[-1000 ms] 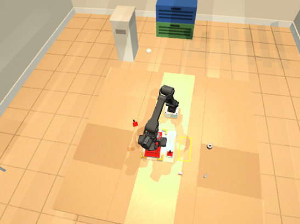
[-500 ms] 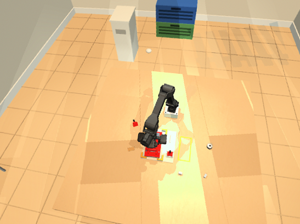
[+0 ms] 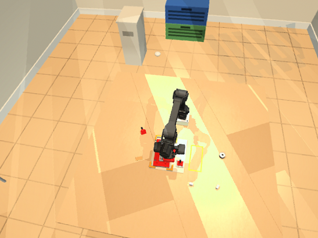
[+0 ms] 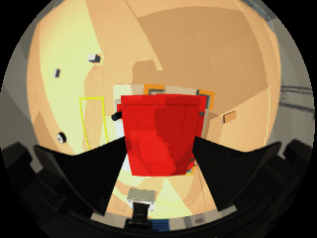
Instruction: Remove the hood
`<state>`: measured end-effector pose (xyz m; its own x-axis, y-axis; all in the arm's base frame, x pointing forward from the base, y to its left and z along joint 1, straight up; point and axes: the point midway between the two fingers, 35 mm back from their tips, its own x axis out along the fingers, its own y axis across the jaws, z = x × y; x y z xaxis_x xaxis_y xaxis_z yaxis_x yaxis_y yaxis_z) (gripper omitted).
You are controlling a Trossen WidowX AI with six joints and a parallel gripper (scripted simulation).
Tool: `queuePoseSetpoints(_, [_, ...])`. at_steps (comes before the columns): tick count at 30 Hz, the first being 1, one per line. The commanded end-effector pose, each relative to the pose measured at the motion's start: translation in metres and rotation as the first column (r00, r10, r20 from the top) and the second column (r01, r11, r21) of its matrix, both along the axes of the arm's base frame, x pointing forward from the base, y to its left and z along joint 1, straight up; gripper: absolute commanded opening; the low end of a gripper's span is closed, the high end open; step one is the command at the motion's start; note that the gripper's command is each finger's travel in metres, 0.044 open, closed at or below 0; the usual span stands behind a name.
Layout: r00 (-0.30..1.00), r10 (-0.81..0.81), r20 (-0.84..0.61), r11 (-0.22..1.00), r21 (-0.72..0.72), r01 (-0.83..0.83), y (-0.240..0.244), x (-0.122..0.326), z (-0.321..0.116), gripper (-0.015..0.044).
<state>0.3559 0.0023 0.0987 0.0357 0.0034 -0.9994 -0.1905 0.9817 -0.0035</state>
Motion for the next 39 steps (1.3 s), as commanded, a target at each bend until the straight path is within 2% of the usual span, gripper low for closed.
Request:
queuePoseSetpoints(1, [1.0, -0.003, -0.002, 1.0, -0.001, 0.003, 0.015, -0.003, 0.0, 0.0])
queuePoseSetpoints(39, [1.0, -0.003, -0.008, 1.0, 0.012, 0.003, 0.168, -0.074, 0.006, 0.0])
